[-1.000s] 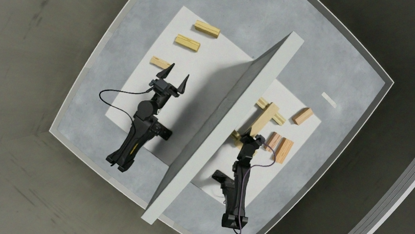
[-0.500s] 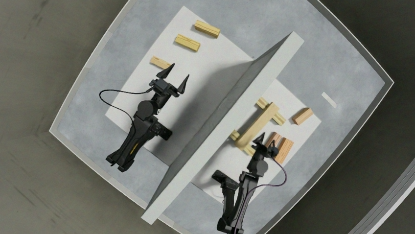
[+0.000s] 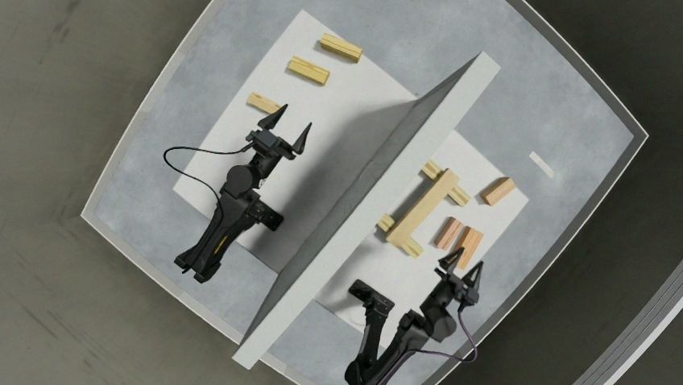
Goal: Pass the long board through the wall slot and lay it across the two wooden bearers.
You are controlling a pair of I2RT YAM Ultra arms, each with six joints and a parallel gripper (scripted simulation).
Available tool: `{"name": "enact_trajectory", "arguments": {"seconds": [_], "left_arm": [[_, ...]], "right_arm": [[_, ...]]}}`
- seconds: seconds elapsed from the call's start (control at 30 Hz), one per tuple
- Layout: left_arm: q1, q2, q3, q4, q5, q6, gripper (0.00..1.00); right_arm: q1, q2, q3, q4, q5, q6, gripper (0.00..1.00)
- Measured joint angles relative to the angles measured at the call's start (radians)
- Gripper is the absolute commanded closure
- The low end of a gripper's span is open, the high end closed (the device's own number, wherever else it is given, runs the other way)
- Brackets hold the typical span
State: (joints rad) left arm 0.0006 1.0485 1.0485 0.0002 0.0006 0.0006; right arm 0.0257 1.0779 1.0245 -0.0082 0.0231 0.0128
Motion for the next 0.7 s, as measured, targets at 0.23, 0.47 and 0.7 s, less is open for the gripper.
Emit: {"name": "enact_trajectory", "arguments": {"seconds": [0.23, 0.47, 0.7], "left_arm": [[-0.001, 0.000, 0.000, 0.000, 0.001, 0.000, 0.26], [-0.001, -0.003, -0.005, -0.005, 0.000, 0.000, 0.26], [-0.001, -0.003, -0.001, -0.005, 0.000, 0.000, 0.26]], "right_arm": [[-0.031, -0.029, 0.028, 0.002, -0.030, -0.010, 0.26], [-0.031, -0.034, 0.031, 0.005, -0.032, -0.010, 0.26], [-0.027, -0.032, 0.028, 0.006, -0.026, -0.010, 0.26]]}}
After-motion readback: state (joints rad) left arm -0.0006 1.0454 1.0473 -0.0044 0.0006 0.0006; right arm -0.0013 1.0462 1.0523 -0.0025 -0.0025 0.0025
